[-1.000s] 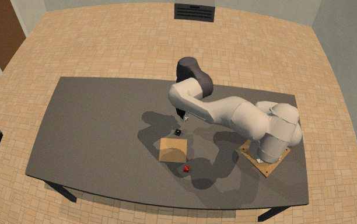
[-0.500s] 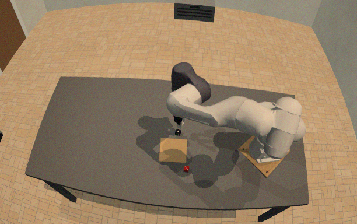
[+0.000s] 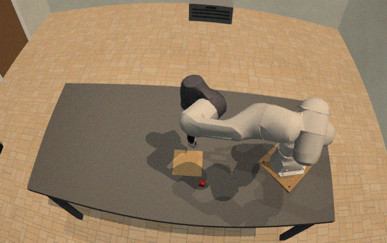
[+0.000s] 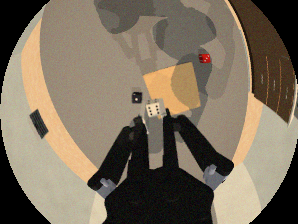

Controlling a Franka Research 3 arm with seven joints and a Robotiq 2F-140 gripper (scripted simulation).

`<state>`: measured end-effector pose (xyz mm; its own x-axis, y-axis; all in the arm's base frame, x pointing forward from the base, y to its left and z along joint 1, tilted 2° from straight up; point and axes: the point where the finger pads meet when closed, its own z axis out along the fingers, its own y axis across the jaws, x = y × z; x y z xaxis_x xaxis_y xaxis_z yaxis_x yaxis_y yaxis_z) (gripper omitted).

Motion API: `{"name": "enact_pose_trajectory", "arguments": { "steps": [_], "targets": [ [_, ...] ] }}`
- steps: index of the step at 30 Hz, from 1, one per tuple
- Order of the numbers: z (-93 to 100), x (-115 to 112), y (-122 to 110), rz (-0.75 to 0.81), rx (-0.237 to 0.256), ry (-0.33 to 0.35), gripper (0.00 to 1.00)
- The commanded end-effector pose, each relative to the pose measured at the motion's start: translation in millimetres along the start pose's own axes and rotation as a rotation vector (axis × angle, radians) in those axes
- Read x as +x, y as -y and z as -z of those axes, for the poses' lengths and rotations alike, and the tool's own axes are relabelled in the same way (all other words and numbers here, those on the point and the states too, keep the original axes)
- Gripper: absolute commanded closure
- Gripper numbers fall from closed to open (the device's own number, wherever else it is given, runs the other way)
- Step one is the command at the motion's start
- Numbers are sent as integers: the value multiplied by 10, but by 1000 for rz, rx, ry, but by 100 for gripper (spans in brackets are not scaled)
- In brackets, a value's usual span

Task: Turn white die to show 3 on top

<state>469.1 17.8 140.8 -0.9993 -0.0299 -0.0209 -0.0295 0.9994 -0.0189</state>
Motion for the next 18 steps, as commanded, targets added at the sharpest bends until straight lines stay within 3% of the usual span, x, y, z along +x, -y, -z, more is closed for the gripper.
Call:
{"name": "enact_pose_trajectory", "arguments": {
  "steps": [1, 14, 17, 18],
  "targets": [
    [8, -60, -74, 173, 14, 8, 87],
    [-12, -140, -458, 474, 14, 7, 87],
    [-12, -141, -461, 477, 14, 7, 87],
    [-17, -156, -557, 551, 13, 7, 87]
  ]
}}
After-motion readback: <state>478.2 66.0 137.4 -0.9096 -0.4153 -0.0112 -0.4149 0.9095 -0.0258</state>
